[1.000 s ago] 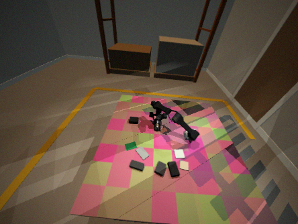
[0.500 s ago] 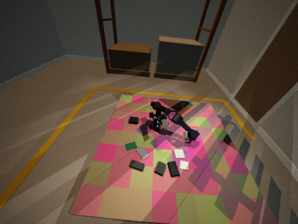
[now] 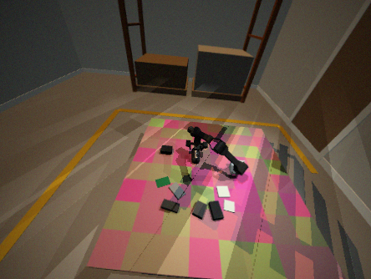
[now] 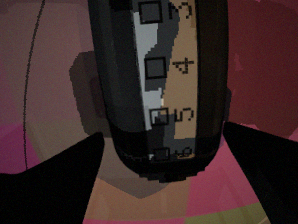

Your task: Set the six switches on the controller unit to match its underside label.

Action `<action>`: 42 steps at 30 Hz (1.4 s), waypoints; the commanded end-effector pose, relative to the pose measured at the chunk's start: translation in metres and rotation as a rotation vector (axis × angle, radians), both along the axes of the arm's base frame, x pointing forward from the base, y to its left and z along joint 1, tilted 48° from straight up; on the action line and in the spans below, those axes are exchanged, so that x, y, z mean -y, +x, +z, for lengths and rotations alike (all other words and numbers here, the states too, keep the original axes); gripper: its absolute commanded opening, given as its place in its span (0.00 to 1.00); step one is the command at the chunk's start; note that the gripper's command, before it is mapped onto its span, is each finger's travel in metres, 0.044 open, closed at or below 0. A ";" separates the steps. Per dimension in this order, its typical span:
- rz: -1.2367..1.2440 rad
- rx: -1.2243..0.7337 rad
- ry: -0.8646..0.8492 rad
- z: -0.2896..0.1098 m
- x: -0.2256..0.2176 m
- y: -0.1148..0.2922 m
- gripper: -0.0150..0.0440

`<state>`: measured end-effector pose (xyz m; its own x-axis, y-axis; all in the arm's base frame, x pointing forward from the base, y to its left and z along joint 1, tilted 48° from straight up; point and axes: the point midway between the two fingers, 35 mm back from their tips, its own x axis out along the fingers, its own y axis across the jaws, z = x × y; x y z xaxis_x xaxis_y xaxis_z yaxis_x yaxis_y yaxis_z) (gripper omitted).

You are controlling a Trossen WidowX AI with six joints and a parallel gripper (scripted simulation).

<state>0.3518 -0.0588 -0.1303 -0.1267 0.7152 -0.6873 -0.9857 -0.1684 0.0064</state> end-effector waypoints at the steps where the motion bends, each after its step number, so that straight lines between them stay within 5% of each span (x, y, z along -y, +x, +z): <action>1: 0.000 0.000 0.001 0.032 -0.005 0.001 1.00; 5: 0.000 -0.002 0.001 0.067 -0.011 -0.001 1.00; 27: 0.000 -0.002 0.001 0.067 -0.011 -0.001 1.00; 30: -0.052 -0.034 -0.002 0.068 -0.009 -0.002 0.87; 42: -0.945 -0.676 0.076 0.078 0.021 -0.022 0.33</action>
<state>0.3398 -0.0684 -0.0583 0.0295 0.7451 -0.6663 -0.8627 0.3556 0.3595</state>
